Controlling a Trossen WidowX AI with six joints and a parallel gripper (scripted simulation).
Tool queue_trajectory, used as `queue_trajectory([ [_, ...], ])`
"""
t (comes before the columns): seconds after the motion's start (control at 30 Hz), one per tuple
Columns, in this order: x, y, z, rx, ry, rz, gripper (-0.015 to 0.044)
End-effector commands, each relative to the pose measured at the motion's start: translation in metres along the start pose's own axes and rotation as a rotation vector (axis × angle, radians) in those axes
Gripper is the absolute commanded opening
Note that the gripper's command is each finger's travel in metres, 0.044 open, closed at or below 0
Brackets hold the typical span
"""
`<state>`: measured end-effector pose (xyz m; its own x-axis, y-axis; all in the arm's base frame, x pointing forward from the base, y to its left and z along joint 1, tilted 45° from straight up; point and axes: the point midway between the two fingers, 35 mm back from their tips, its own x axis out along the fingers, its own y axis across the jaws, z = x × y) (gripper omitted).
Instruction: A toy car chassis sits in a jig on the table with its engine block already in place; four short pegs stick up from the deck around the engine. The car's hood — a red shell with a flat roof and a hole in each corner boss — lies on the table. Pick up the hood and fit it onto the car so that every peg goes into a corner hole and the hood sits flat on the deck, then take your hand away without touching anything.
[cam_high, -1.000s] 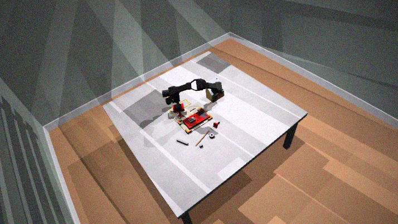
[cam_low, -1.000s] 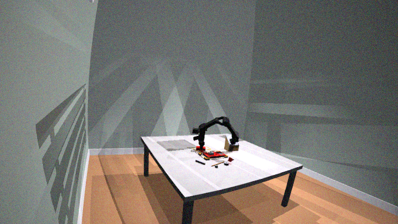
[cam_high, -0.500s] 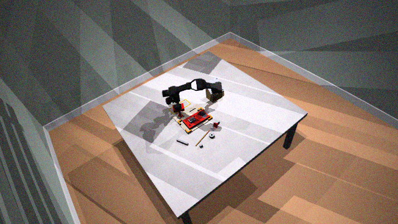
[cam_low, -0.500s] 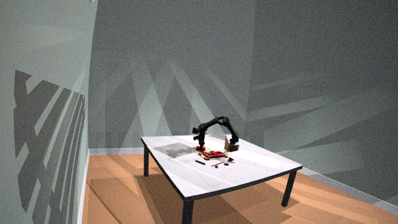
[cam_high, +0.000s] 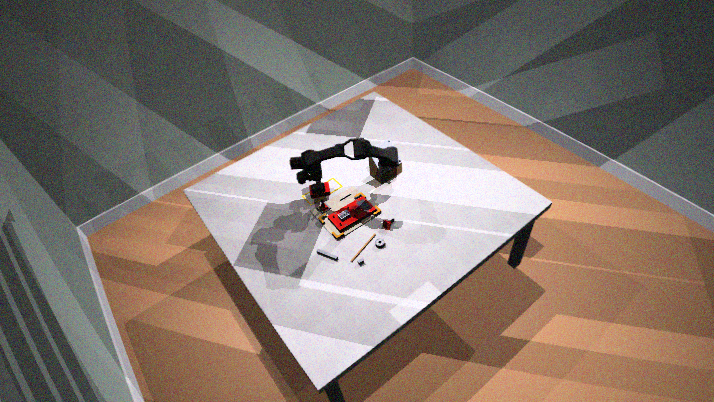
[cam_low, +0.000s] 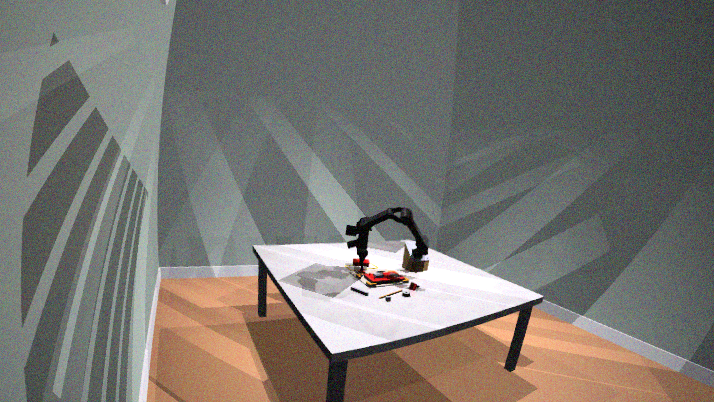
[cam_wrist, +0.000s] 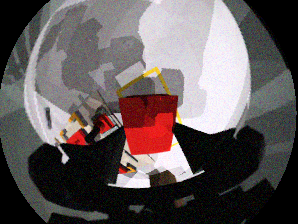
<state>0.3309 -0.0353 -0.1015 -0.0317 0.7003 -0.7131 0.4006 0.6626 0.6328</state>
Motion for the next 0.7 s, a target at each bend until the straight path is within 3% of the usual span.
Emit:
queue_trajectory([
  [0.0, -0.013, 0.0, 0.002, -0.008, -0.006, -0.004, 0.0],
  [0.67, -0.065, 0.0, 0.002, -0.007, -0.007, -0.006, 0.0],
])
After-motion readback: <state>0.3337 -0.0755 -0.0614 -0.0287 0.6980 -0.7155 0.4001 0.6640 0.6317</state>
